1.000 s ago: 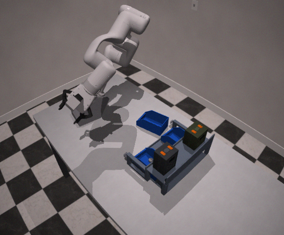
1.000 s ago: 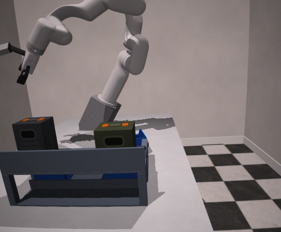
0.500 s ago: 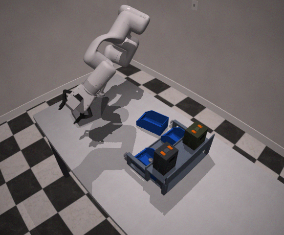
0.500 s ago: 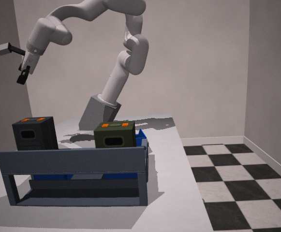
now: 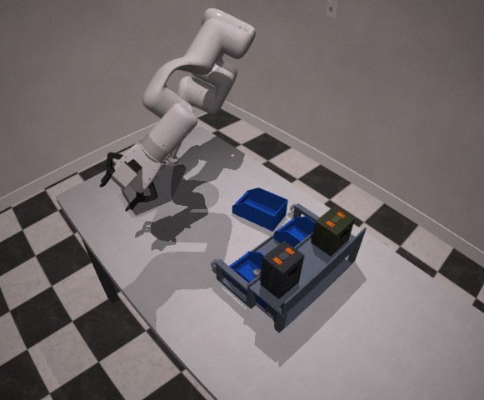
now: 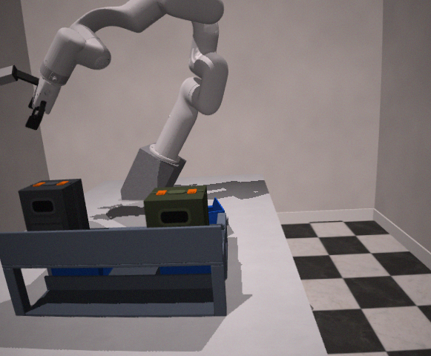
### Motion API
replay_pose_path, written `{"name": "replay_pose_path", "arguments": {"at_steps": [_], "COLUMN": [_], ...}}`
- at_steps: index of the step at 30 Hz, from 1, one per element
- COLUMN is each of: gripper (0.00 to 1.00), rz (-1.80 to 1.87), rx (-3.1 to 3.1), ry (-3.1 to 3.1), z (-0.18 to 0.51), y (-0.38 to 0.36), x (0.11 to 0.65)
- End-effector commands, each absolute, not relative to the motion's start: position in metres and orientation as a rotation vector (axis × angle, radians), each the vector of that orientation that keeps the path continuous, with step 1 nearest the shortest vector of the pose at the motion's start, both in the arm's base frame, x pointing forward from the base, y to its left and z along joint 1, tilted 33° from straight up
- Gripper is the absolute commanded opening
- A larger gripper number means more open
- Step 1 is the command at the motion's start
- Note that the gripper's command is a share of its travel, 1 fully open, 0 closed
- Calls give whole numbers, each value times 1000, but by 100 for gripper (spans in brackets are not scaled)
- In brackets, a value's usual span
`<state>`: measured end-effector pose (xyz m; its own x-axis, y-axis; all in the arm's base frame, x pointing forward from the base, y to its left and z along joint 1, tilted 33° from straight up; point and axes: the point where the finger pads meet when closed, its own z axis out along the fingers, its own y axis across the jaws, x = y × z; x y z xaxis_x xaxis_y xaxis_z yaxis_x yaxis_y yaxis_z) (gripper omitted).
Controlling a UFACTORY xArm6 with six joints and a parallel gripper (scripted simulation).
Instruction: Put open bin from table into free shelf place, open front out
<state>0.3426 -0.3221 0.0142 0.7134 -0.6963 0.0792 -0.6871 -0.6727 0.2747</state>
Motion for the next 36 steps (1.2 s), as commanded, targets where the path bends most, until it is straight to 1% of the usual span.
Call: {"name": "replay_pose_path", "arguments": {"at_steps": [1, 9, 14, 26, 31, 36], "gripper": [100, 100, 100, 100, 100, 100], "rz": [-41, -41, -154, -154, -266, -266], "rx": [2635, 2635, 2499, 2499, 2323, 2323], "ry": [-1092, -1092, -1423, -1423, -1734, -1734], "z": [16, 16, 33, 33, 49, 49], "y": [-323, -323, -277, -277, -232, -232], "x": [344, 344, 354, 354, 364, 364]}}
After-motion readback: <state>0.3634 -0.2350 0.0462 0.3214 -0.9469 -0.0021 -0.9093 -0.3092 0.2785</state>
